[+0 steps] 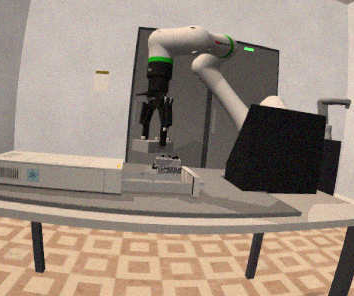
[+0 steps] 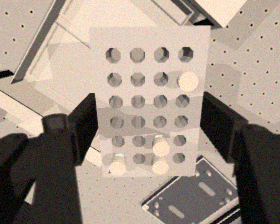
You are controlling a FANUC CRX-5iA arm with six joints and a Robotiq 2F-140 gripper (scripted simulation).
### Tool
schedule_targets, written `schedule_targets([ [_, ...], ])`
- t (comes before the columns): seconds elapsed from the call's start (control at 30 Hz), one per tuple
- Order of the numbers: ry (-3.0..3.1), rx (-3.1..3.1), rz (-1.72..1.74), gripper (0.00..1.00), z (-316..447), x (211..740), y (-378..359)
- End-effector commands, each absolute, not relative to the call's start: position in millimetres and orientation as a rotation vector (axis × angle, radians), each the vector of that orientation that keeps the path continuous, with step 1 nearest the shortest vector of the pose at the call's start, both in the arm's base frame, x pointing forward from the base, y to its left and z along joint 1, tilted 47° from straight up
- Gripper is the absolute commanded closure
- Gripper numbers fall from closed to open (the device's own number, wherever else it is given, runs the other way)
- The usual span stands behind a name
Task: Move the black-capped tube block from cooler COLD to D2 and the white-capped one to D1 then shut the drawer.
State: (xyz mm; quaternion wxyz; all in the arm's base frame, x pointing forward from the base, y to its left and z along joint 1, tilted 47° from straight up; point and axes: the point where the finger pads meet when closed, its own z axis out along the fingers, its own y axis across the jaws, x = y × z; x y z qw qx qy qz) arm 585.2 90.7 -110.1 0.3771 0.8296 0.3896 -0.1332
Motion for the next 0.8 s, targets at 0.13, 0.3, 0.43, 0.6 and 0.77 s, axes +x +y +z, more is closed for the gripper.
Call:
schedule_targets([
  [0.13,0.789,2.194,-0.241,0.9,-96.8,579.2,79.3],
  [0.3,0.64,2.236,-0.174,0.9,-87.9,574.5,70.5],
  [0.43,0.579,2.25,-0.147,0.9,-84.4,572.7,67.0],
  [0.6,0.427,2.281,-0.08,0.9,-75.5,568.0,58.2],
  [0.77,0.274,2.303,-0.013,0.9,-66.7,563.3,49.4],
])
